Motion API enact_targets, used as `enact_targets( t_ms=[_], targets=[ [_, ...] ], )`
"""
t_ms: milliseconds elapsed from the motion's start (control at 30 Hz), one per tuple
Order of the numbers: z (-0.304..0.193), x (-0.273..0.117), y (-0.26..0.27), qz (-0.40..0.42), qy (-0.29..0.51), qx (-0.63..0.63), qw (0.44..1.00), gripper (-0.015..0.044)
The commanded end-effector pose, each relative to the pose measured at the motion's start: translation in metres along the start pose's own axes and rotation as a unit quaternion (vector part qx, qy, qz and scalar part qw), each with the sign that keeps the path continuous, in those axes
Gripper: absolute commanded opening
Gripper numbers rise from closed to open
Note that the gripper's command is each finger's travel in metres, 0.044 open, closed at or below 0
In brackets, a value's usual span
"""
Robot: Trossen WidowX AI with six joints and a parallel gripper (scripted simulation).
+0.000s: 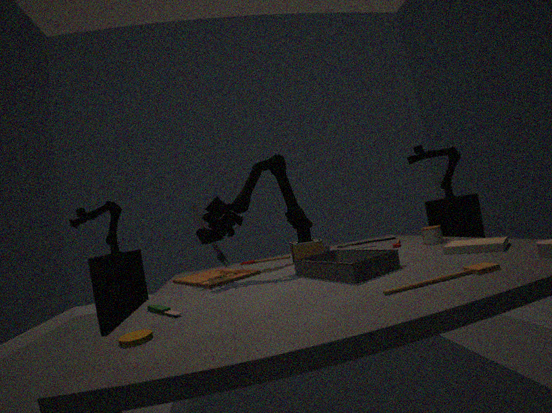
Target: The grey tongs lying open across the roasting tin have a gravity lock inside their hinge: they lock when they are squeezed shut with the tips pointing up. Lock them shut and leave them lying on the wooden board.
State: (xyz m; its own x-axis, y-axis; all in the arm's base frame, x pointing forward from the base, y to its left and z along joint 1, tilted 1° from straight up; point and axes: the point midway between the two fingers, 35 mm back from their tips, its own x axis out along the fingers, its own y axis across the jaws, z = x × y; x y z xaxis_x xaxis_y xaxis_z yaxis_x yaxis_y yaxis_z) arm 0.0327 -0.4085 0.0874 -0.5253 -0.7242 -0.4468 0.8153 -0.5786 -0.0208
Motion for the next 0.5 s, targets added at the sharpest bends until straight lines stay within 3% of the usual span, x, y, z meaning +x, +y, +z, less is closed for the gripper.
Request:
enact_targets(
  t_ms=[0, 467],
  targets=[
    [0.004, 0.007, 0.007, 0.006, 0.021, -0.001, 1.0, -0.015],
    [-0.001, 0.03, 0.016, 0.016, 0.133, -0.028, 0.991, -0.015]
  ],
)
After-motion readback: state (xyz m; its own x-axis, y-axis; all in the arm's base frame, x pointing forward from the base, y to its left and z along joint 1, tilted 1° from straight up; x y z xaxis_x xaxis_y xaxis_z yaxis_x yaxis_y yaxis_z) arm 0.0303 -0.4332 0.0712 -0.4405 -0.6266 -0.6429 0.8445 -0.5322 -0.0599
